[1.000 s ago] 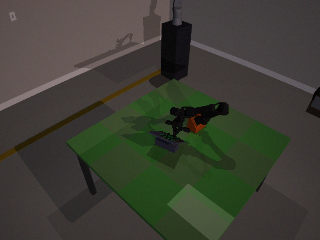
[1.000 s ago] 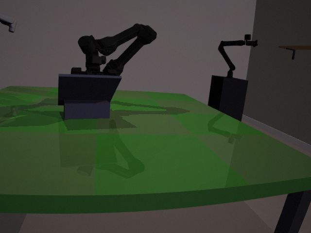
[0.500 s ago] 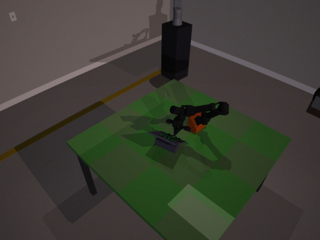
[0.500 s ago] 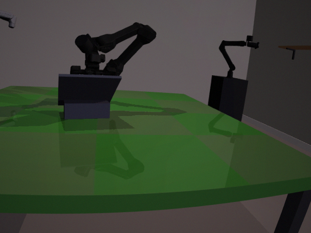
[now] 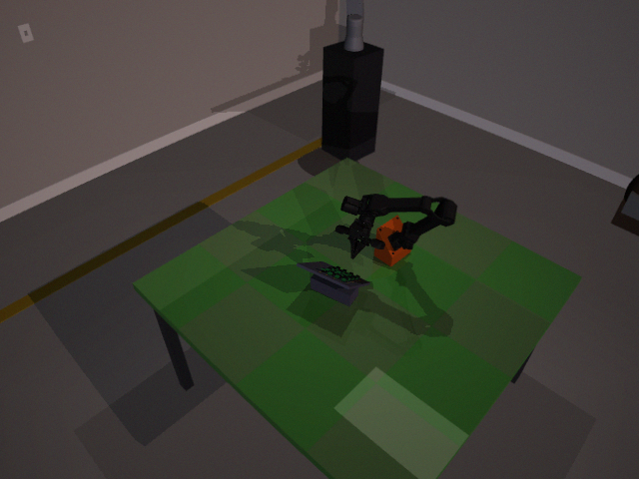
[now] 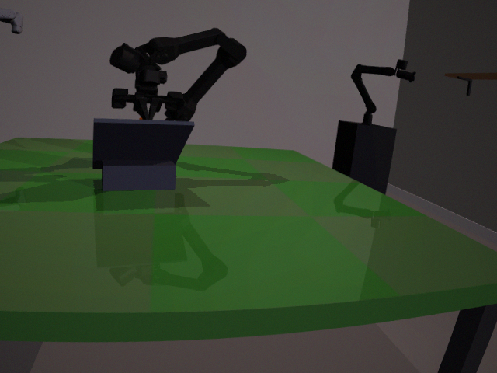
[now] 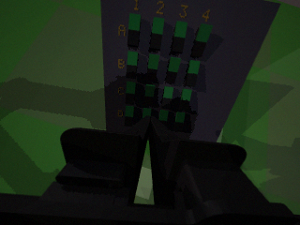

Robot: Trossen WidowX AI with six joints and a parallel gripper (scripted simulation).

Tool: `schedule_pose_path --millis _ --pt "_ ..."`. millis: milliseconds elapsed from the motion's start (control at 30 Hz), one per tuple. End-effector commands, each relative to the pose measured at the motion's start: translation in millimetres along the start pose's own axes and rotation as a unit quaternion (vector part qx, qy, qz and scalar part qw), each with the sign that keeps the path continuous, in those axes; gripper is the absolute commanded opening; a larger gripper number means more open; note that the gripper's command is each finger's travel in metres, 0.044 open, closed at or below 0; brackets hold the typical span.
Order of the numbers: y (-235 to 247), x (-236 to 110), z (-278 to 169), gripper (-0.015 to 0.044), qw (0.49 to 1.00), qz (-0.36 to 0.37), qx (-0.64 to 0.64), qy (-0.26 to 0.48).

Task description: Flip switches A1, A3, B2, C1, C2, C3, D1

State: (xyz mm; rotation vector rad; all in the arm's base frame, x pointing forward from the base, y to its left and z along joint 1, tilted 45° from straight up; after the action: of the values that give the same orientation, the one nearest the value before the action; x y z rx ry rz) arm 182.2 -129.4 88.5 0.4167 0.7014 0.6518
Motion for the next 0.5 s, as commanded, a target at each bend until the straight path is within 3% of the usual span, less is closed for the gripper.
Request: schedule_pose_path --millis 0,167,333,467 --pt "-19.4 -3.1 -3.1 0.0000 1.000 -0.001 -0.002 0.002" --pt "-25.9 -1.5 -4.9 0.0000 1.000 -0.001 -0.002 0.002" --pt "-25.3 30.9 -7.7 0.0000 1.000 -0.003 -0.002 -0.011" --pt "-25.0 32.2 -7.8 0.0000 1.000 -0.003 -0.002 -0.011"
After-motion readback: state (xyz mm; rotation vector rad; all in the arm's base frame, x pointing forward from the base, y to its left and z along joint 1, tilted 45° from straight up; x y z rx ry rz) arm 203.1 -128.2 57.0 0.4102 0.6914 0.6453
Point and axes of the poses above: the point midway between the two fingers, 35 mm back from their tips, its own x axis out along the fingers, its own y axis across the jaws, z = x × y, the point moved 9 cm from there along -x, back along the fingers, and after that the axes turned 11 degrees about -x, right-handed, at the moved point
